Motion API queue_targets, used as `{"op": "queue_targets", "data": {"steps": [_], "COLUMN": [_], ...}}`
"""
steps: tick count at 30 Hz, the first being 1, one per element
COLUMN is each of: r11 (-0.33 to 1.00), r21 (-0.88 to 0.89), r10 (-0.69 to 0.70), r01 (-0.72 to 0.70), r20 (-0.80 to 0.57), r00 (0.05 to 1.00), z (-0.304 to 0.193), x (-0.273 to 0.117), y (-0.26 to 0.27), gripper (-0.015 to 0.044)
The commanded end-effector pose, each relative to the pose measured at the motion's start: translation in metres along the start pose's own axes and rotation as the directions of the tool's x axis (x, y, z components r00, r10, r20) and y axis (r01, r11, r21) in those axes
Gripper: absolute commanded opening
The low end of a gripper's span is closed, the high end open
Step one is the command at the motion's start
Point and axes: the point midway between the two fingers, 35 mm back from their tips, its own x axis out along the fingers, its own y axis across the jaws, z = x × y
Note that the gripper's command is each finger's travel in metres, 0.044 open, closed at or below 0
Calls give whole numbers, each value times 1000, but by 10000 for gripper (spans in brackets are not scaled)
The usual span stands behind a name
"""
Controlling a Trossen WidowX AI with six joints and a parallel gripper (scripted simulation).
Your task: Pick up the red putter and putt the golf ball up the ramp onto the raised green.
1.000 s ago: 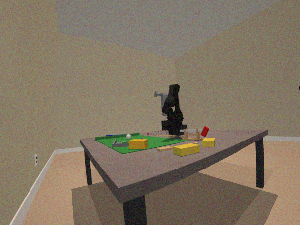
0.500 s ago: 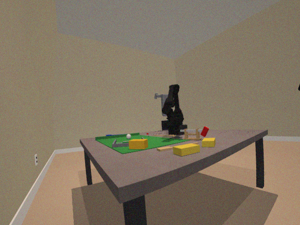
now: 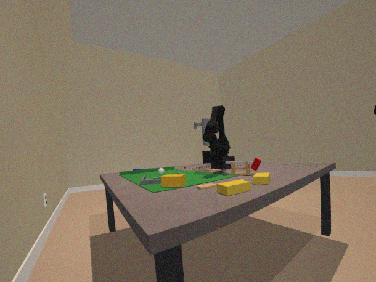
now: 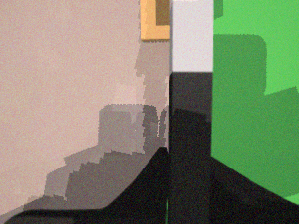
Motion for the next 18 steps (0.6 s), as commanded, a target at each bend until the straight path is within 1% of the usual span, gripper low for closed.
{"op": "queue_targets", "data": {"steps": [1, 7, 9, 14, 18], "r11": [1000, 1000, 1000, 1000, 987], "r21": [-12, -11, -11, 18, 153], "r10": [-20, -19, -19, -24, -42], "r01": [20, 19, 19, 24, 44], "r20": [18, 17, 17, 5, -14], "r00": [1000, 1000, 1000, 1000, 999], "z": [11, 22, 24, 18, -2], "x": [-28, -75, -85, -81, -88], "y": [-6, -3, -1, -3, -12], "gripper": [0, 0, 0, 0, 0]}}
